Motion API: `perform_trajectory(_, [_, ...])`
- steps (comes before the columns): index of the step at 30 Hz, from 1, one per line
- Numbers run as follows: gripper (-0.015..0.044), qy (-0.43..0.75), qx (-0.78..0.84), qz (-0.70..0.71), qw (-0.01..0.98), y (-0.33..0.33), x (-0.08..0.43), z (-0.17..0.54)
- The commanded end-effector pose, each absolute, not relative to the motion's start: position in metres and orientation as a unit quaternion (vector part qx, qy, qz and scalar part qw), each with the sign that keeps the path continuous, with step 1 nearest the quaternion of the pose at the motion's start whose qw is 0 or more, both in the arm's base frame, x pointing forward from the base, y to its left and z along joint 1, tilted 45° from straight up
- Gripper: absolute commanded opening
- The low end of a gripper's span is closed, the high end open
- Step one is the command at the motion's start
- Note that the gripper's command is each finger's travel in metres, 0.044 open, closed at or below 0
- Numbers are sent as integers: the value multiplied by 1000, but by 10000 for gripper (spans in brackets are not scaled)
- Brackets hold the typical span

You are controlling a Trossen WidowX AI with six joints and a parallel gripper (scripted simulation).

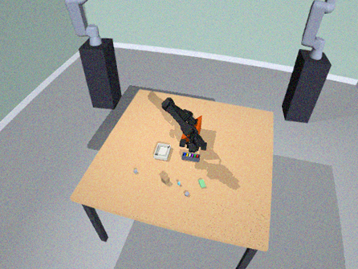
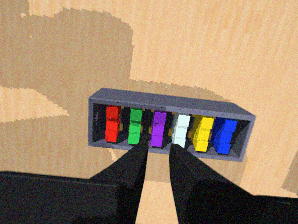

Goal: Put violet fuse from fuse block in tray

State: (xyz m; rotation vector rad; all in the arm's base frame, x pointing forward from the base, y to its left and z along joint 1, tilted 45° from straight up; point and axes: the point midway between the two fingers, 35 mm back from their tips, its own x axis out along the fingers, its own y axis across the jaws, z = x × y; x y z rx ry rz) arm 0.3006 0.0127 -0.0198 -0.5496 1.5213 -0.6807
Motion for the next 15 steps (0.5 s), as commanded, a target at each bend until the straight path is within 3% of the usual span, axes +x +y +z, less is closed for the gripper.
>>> perform_trajectory(1, [68,667,-238,-300,640,12,300,-22])
perform_trajectory(15, [68,666,-238,-300,640,1,299,-31])
